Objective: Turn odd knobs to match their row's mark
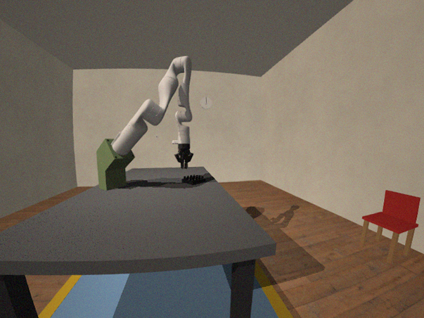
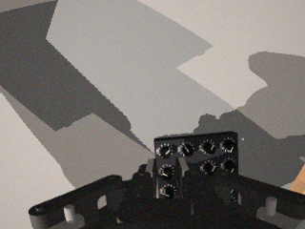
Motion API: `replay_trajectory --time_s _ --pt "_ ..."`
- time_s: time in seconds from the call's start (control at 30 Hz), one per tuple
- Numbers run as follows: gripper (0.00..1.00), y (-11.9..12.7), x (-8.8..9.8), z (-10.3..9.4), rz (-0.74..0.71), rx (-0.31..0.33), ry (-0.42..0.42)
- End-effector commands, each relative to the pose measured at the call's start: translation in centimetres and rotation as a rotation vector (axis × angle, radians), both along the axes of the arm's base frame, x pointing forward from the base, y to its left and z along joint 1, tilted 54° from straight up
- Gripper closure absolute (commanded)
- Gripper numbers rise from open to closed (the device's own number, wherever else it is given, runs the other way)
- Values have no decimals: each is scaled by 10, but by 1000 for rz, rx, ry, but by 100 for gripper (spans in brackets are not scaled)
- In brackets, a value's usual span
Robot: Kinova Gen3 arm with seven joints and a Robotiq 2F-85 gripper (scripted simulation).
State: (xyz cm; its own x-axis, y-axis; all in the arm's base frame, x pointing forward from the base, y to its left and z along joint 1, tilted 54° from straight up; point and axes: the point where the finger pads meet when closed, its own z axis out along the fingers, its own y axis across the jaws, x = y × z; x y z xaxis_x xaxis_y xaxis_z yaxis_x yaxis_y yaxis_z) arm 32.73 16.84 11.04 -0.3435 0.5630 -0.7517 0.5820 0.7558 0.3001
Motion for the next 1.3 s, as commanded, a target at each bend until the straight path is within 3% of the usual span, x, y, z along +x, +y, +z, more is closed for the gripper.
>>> replay_trajectory --time_s 0.0,1.27 --pt "81 0 0 0 1 0 0" --pt "81 -9 23 -18 1 0 0"
